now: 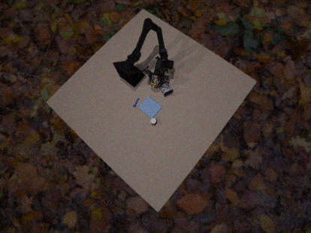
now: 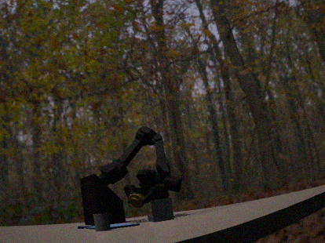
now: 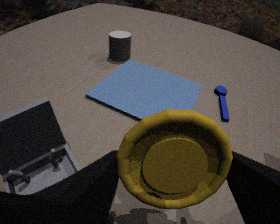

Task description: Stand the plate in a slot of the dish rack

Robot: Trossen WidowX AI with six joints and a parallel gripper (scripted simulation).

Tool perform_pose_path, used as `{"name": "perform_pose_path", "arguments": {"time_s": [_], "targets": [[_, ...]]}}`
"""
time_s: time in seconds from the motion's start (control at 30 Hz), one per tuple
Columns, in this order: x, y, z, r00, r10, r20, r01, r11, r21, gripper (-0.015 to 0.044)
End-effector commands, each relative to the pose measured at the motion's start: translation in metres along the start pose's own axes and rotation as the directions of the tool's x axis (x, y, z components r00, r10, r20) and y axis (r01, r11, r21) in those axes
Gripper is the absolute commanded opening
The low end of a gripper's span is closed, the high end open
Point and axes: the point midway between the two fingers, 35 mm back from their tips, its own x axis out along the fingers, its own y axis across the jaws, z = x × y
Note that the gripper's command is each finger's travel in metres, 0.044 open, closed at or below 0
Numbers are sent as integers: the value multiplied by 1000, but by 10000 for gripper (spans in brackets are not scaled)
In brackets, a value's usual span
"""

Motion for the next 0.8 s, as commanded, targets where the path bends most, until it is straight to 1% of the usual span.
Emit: {"name": "perform_pose_path", "arguments": {"time_s": [0.0, 0.37, 0.77], "targets": [[0, 3, -4, 996, 69, 61, -68, 997, -30, 0], [-8, 11, -19, 950, 263, 170, -247, 962, -114, 0], [-26, 16, -37, 843, 481, 240, -445, 875, -190, 0]]}}
